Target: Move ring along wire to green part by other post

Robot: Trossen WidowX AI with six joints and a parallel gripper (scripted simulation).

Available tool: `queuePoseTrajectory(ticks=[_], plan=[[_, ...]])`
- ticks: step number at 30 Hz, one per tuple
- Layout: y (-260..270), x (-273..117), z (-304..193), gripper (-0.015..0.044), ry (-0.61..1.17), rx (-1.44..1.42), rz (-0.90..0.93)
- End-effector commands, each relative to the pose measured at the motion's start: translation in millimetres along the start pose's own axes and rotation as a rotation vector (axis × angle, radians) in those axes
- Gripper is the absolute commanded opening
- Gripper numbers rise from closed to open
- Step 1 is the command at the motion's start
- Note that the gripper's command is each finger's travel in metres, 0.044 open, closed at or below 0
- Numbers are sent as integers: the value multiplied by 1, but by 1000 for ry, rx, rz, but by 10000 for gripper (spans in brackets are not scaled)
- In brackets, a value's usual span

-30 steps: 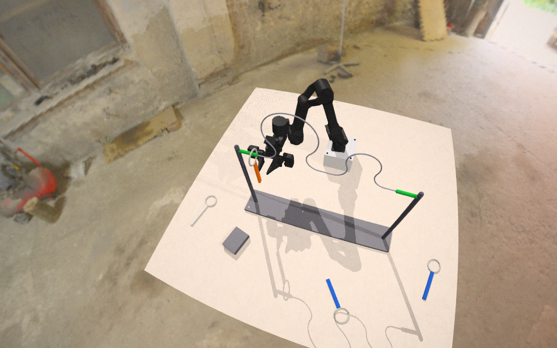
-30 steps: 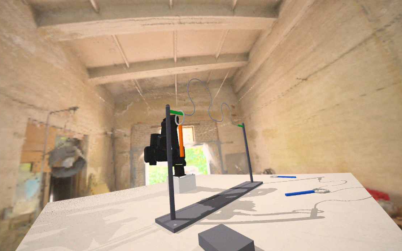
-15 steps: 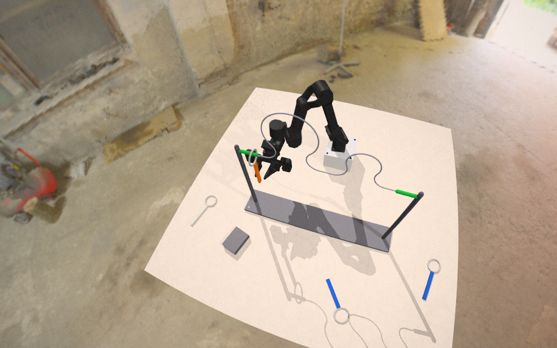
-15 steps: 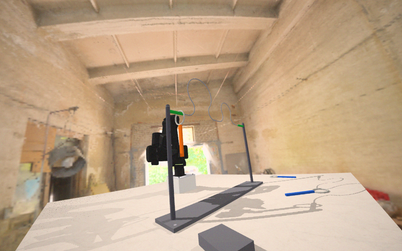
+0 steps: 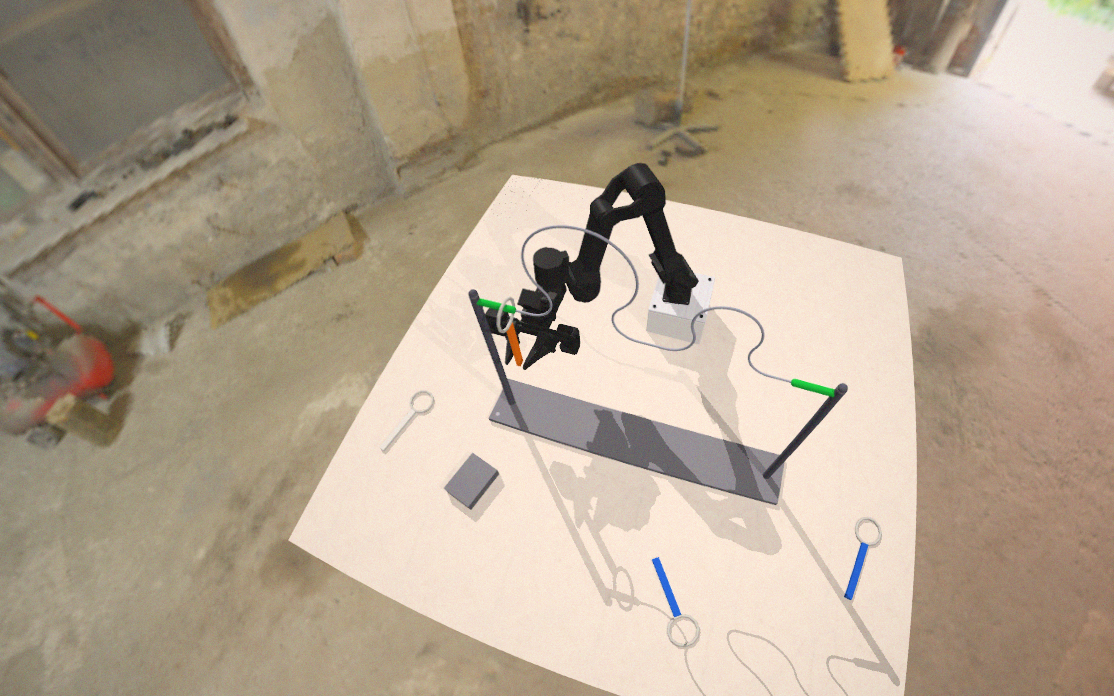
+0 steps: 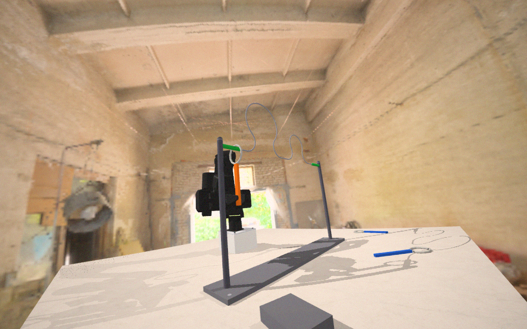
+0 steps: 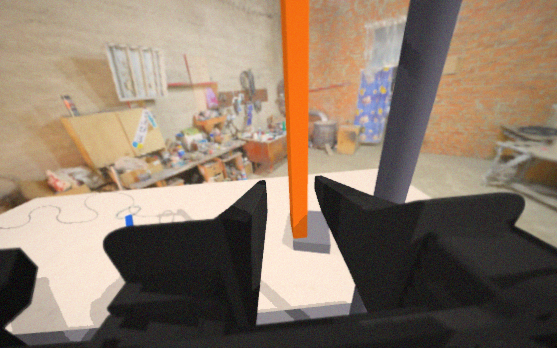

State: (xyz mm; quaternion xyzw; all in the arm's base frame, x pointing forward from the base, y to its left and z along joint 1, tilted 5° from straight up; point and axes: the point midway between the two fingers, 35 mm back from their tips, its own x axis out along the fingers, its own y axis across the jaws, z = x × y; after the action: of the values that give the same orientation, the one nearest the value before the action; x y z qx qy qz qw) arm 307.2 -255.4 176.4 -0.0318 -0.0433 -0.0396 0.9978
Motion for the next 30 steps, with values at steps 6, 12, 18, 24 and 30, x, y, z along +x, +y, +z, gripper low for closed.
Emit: queuePoseTrajectory(ticks=[6, 12, 18, 24, 30], plan=[[-1, 11, 0, 160, -1, -6, -4], [-1, 11, 0, 160, -1, -6, -4], [-1, 11, 0, 160, -1, -6, -4], [-1, 11, 0, 160, -1, -6, -4], [-1, 11, 0, 160, -1, -6, -4]])
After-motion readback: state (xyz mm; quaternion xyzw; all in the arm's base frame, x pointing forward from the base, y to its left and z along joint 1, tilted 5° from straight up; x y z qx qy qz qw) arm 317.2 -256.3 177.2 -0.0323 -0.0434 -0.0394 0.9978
